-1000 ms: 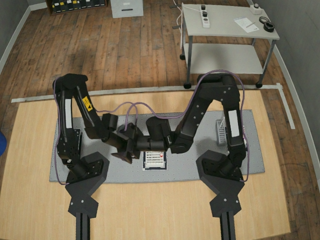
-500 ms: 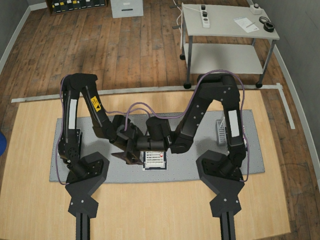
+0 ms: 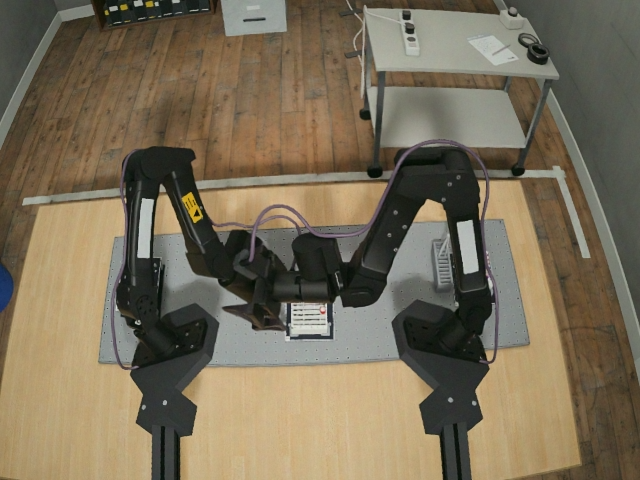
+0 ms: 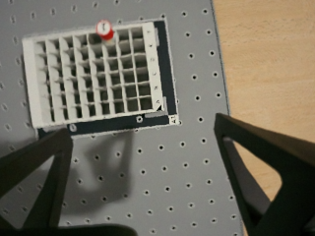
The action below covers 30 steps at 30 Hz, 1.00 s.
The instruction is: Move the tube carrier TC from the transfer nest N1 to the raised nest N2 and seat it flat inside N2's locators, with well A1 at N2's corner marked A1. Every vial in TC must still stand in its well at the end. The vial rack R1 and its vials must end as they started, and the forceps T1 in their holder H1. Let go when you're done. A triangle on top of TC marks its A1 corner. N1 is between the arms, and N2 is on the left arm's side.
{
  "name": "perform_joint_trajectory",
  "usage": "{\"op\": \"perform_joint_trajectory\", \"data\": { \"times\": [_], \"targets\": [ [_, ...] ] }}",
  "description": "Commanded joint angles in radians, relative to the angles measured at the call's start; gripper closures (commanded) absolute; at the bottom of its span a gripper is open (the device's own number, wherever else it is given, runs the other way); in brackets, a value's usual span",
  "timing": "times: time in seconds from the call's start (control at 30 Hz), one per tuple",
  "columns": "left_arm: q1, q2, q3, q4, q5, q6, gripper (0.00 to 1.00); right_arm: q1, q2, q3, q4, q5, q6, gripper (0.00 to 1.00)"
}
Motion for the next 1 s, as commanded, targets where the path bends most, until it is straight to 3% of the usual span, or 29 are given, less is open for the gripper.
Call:
{"op": "perform_joint_trajectory", "data": {
  "times": [0.0, 0.4, 0.73, 0.8, 0.97],
  "targets": [
    [-0.031, 0.028, 0.052, -0.025, -0.046, -0.183, 0.0, 0.01, -0.008, -0.001, 0.032, -0.01, -0.007, 0.0],
    [-0.102, 0.087, 0.231, -0.117, -0.193, -0.675, 0.0, 0.01, -0.008, -0.001, 0.032, -0.01, -0.007, 0.0],
    [-0.174, 0.136, 0.391, -0.338, -0.372, -1.134, 0.0, 0.01, -0.008, -0.001, 0.032, -0.01, -0.007, 0.0],
    [-0.174, 0.136, 0.391, -0.338, -0.372, -1.134, 0.0, 0.01, -0.008, -0.001, 0.032, -0.01, -0.007, 0.0],
    [-0.208, 0.164, 0.478, -0.485, -0.432, -1.387, 0.0, 0.01, -0.008, -0.001, 0.032, -0.01, -0.007, 0.0]
  ]
}}
